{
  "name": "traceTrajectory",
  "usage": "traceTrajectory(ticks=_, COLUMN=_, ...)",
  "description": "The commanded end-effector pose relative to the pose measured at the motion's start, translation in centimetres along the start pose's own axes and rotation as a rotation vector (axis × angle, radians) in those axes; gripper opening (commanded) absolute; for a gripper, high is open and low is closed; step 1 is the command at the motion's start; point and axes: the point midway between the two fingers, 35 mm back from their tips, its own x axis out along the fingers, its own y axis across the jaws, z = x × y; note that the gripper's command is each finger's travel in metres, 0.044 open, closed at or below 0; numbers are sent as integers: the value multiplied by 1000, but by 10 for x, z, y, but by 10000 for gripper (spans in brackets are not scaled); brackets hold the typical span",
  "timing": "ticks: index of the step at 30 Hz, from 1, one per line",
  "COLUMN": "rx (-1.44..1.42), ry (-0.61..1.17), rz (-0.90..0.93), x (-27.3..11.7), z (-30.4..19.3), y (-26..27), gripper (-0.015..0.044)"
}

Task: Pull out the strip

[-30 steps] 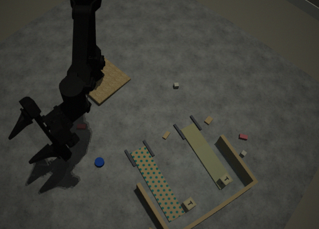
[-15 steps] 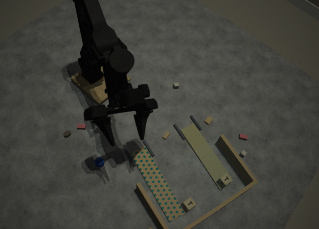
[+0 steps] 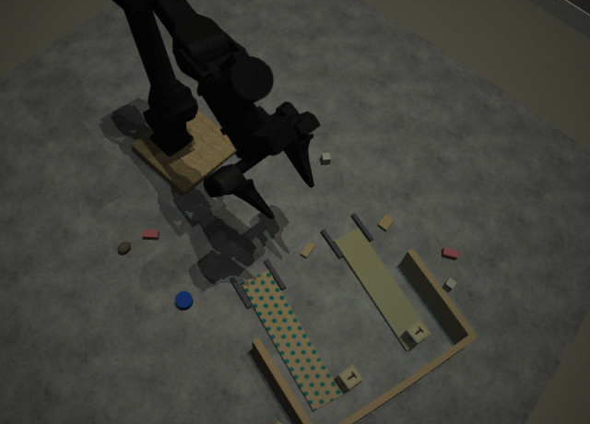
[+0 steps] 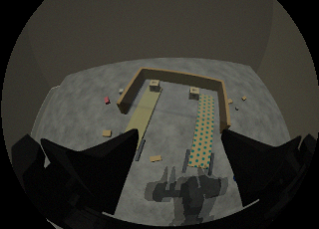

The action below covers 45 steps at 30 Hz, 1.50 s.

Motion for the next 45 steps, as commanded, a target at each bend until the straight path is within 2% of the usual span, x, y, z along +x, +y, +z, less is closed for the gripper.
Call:
traceTrajectory(ticks=1, rx=25, ry=47, rz=18, x=6, z=6, y=6, gripper=321)
traceTrajectory(ticks=13, rx=174, ry=527, rz=30, x=79, z=13, y=57, gripper=6)
traceTrajectory(ticks=24, rx=223, ry=924, rz=-94, x=136, z=-28, y=104, gripper=0)
traceTrajectory(ticks=45, rx=224, ry=929, rz=-96, x=155, z=-48, y=107, gripper=0)
